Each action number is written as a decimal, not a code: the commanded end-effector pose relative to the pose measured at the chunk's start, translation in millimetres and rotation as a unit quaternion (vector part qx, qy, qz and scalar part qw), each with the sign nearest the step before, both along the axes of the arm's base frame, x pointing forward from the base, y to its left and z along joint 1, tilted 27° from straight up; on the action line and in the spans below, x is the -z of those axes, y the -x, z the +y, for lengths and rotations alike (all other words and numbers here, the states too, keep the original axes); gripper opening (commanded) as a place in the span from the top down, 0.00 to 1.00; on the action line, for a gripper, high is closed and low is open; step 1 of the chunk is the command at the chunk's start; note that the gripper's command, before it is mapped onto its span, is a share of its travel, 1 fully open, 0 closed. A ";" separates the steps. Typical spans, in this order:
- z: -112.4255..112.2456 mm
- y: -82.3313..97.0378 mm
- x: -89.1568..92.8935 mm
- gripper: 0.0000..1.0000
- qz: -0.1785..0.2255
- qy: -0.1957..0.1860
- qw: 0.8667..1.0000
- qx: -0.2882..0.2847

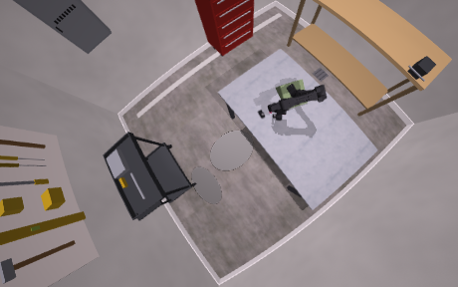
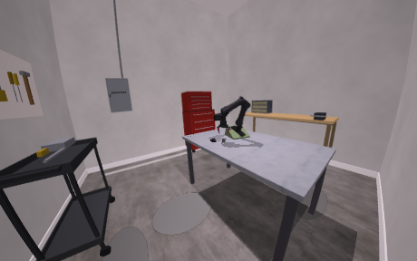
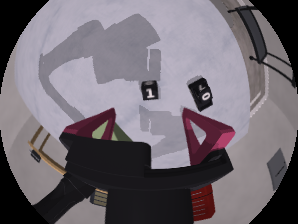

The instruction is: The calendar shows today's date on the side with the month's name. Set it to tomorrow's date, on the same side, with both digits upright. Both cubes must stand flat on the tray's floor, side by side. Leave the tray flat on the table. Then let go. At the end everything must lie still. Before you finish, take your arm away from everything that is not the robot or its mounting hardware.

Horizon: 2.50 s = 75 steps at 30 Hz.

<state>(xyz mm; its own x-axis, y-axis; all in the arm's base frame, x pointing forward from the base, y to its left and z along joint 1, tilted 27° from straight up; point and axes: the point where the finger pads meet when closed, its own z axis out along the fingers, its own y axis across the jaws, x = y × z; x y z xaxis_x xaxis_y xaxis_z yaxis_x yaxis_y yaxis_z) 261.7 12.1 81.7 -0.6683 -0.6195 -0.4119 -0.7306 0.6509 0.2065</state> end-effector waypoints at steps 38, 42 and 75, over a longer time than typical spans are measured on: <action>-1.1 -2.4 -1.5 0.55 -0.032 0.010 0.998 -0.053; -1.0 -2.4 -1.2 0.55 -0.032 0.010 0.998 -0.053; 12.2 -7.0 27.6 0.55 -0.032 0.010 0.998 -0.053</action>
<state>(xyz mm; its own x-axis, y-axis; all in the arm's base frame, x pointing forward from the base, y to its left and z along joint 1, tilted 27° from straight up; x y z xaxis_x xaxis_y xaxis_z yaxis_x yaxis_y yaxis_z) 261.3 26.3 53.1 -0.5754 -0.6978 -0.4266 -0.8089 0.5625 0.1710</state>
